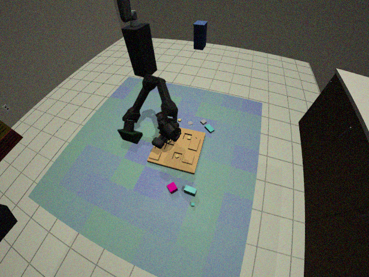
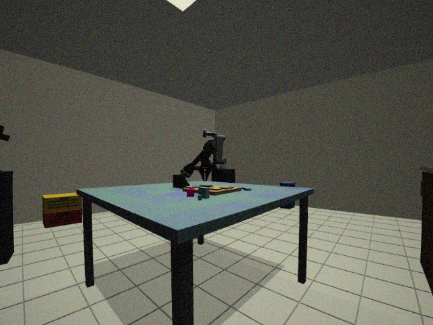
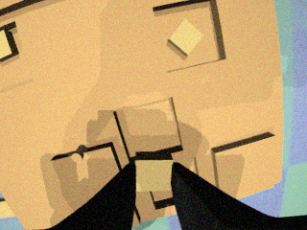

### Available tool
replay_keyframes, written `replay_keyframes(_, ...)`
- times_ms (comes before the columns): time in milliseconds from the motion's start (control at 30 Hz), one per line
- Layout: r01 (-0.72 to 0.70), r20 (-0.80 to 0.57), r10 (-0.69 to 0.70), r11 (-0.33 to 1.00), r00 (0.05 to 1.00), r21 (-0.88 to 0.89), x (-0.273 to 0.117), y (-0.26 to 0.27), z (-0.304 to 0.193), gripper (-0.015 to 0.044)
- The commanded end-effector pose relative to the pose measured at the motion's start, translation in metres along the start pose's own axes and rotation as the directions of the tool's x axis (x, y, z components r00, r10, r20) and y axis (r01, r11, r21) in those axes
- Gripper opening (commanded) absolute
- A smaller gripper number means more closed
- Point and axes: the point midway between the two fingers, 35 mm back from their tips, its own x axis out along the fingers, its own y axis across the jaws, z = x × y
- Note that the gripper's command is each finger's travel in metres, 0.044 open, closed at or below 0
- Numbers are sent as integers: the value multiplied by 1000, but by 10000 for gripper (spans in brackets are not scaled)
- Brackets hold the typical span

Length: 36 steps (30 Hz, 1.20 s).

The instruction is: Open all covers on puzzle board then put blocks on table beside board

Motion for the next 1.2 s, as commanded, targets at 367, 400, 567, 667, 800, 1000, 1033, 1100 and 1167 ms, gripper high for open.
replay_keyframes(367, 5, 5, -5, 1000, 1000, -5, -34, 2, 0, 80)
replay_keyframes(400, 7, 6, -7, 1000, 1000, -5, -35, 6, 0, 80)
replay_keyframes(567, 14, 7, -14, 1000, 1000, -2, -36, 25, -3, 80)
replay_keyframes(667, 18, 8, -18, 1000, 1000, -1, -36, 37, -6, 80)
replay_keyframes(800, 23, 10, -23, 1000, 1000, 0, -37, 52, -10, 80)
replay_keyframes(1000, 27, 12, -27, 1000, 1000, 1, -37, 75, -17, 80)
replay_keyframes(1033, 28, 12, -28, 1000, 1000, 1, -37, 79, -19, 80)
replay_keyframes(1100, 29, 12, -29, 1000, 1000, 1, -37, 86, -22, 80)
replay_keyframes(1167, 29, 13, -29, 1000, 999, 2, -37, 93, -25, 80)
